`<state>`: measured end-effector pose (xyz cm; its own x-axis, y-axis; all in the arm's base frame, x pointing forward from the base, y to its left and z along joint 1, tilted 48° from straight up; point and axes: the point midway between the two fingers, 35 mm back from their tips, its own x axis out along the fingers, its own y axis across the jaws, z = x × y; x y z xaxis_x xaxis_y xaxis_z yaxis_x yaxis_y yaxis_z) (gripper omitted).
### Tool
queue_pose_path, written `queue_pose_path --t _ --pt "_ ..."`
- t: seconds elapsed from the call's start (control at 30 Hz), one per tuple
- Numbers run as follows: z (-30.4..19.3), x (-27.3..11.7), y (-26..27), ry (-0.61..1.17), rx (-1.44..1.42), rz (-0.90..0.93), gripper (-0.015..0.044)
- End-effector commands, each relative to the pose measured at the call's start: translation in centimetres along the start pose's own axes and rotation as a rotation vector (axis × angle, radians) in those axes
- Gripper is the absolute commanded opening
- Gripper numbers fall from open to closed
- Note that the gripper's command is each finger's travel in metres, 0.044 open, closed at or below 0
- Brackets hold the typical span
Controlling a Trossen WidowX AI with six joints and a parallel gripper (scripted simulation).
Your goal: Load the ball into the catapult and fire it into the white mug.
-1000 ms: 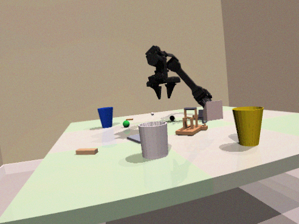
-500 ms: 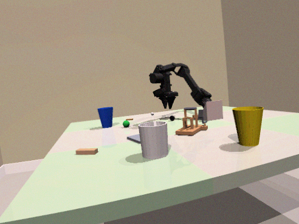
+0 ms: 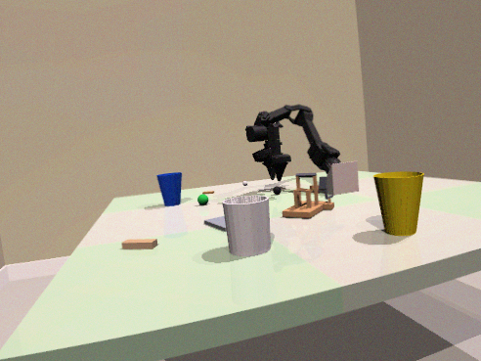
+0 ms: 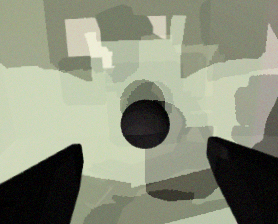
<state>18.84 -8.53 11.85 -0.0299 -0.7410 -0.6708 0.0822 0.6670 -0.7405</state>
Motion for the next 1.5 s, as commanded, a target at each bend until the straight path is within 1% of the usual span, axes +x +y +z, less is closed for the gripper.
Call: queue_pose_path --t 0.0,0.93,1.13,1.4,1.47 --pt "-0.2 0.8 -0.2 -0.002 0.003 -0.003 0.0300" --pt "-0.3 4.6 -0.3 -0.003 0.004 -0.006 0.0300" --pt "-0.3 4.6 -0.3 -0.003 0.004 -0.006 0.0142" --pt "-0.3 4.6 -0.3 -0.003 0.004 -0.006 0.0089" --pt "-0.3 4.6 -0.3 -0.004 0.004 -0.005 0.0037"
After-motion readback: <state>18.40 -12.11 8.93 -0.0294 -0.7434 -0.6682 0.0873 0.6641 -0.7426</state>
